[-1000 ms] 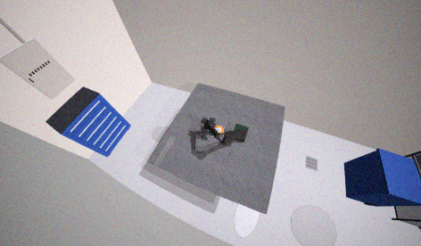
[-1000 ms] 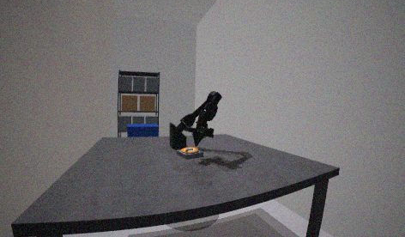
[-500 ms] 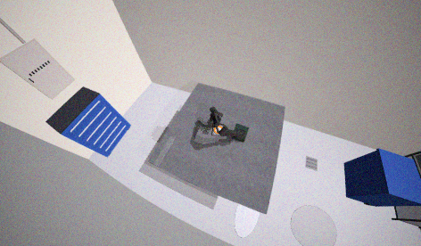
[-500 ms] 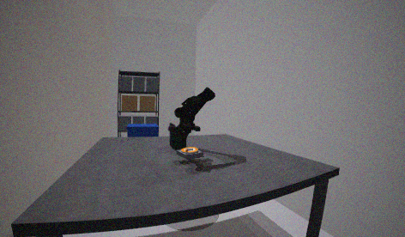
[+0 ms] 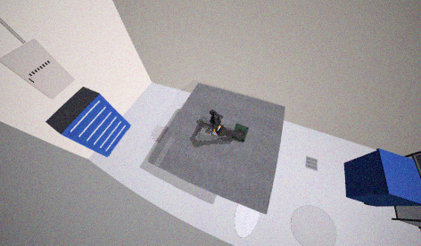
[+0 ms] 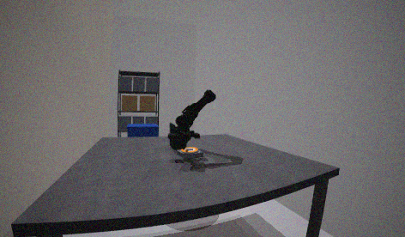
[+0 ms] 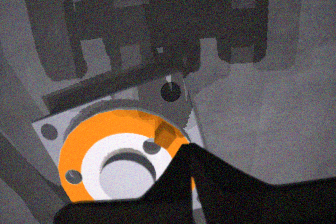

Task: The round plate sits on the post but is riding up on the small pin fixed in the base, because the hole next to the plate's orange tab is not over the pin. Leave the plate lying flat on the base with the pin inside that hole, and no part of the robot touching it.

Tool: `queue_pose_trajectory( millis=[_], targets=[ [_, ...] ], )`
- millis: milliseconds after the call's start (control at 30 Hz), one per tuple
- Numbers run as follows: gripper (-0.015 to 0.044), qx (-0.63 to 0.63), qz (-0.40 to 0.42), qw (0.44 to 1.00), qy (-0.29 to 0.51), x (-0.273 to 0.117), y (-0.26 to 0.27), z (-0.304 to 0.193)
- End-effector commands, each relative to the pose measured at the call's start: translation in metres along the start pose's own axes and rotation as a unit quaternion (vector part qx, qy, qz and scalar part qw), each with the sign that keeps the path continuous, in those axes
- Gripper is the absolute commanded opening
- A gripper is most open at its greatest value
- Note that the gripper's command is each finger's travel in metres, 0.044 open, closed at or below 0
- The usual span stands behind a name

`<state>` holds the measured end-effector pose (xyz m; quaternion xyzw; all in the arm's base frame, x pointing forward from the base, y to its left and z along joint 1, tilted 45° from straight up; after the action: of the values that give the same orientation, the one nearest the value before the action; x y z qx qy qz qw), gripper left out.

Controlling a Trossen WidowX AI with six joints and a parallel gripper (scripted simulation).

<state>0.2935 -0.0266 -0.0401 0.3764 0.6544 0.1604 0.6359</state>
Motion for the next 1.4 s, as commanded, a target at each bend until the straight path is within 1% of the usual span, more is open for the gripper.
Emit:
queue_pose_trajectory(
  millis=[0, 333, 1367],
  targets=[
    [0.0000, 0.003, 0.002, 1.000, -0.001, 0.003, 0.002, 0.002],
    [0.0000, 0.003, 0.003, 1.000, -0.001, 0.003, 0.014, 0.012],
    [0.0000, 0.003, 0.003, 1.000, -0.001, 0.003, 0.041, 0.016]
  ],
)
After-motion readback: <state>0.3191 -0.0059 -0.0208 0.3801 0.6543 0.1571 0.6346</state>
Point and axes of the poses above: the point midway between the two fingers, 35 mm back from their tips, its own x axis out along the fingers, its own y axis across the jaws, z = x × y, the point moved 1 cm from there along -x, back along the fingers, and after that the axes turned 15 degrees about x, right-handed, at the moved point
